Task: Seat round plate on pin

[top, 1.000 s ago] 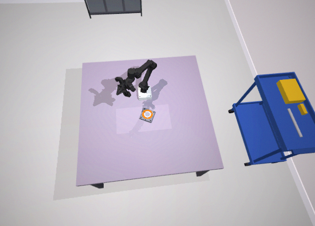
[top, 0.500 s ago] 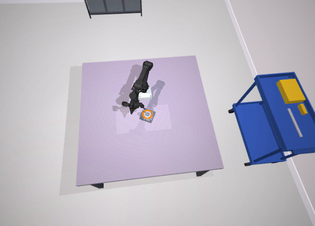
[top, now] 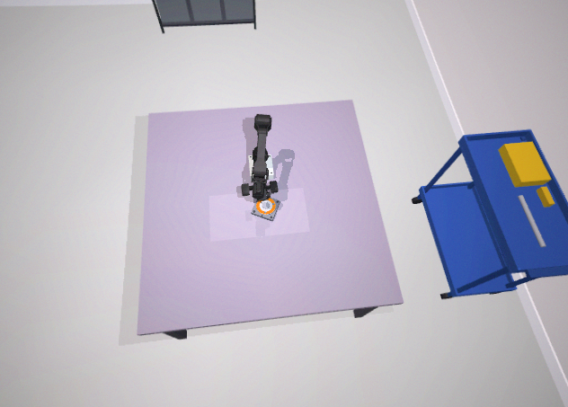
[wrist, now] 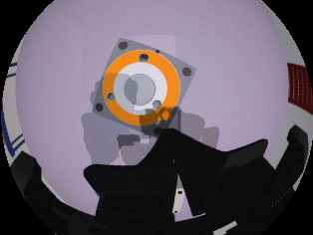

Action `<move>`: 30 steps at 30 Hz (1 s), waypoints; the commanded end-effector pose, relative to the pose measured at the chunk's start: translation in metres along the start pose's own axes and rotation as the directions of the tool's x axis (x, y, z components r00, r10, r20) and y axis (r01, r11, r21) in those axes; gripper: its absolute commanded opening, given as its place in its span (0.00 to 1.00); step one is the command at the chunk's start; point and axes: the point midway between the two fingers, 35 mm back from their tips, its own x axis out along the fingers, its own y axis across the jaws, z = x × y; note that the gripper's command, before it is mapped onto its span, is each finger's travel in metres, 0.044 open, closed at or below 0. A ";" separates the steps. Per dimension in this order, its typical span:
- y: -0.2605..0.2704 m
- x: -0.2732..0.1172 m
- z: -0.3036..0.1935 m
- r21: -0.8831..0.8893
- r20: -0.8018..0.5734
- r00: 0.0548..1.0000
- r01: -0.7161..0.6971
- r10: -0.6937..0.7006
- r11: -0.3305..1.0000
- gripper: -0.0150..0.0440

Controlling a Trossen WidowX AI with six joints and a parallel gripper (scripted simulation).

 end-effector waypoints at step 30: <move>-0.001 0.052 -0.009 0.019 -0.046 0.999 0.000 0.001 1.000 0.25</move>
